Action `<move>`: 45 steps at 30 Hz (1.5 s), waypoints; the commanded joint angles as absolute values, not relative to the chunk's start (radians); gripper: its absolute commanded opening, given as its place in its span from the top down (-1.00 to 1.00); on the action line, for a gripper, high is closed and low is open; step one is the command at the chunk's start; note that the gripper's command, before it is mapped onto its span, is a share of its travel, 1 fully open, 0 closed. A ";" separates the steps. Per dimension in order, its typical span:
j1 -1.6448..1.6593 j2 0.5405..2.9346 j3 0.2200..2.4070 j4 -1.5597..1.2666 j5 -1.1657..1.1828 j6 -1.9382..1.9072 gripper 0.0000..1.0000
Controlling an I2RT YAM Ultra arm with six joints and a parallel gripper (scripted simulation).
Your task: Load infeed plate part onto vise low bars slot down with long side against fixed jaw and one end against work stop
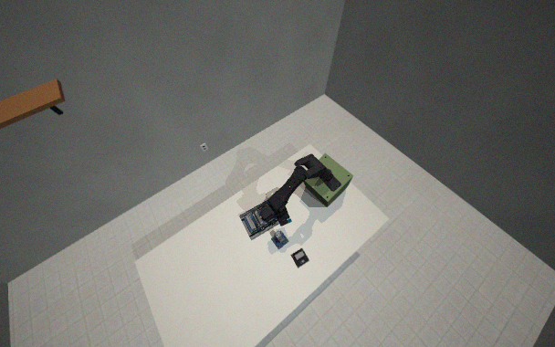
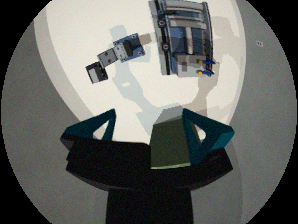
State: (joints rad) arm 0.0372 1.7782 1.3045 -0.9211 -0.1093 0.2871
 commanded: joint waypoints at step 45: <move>0.408 2.015 1.596 -0.900 0.052 -0.405 -1.00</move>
